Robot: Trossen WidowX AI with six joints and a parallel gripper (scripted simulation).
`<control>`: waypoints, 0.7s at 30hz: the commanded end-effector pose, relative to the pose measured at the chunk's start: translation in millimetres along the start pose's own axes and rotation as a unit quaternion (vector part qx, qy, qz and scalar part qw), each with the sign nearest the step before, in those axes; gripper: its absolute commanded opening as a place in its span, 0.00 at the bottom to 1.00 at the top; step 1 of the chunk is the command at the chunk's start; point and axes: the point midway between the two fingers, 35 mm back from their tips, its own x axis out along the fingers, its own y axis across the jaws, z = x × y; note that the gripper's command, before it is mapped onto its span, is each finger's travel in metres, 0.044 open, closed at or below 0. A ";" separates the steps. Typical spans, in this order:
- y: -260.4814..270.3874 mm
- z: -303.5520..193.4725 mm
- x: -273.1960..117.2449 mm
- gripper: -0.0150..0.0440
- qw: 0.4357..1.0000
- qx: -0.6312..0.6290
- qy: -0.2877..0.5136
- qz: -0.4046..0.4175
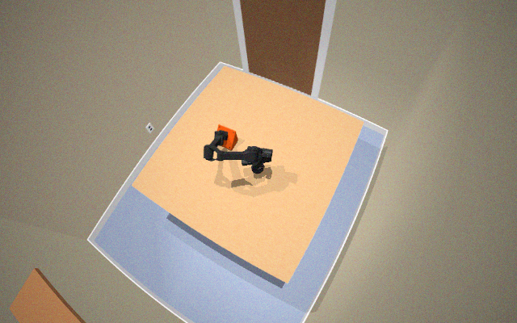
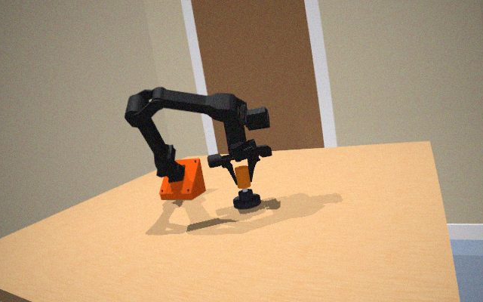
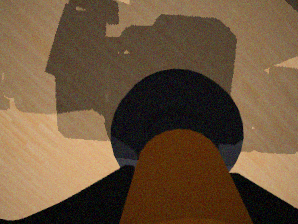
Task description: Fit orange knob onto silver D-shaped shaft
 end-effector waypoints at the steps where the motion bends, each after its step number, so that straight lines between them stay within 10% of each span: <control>1: 0.0 0.8 1.6 0.25 1.000 -0.001 -0.003 0.000; 21: -0.2 -1.1 14.2 0.25 1.000 0.003 -0.004 0.000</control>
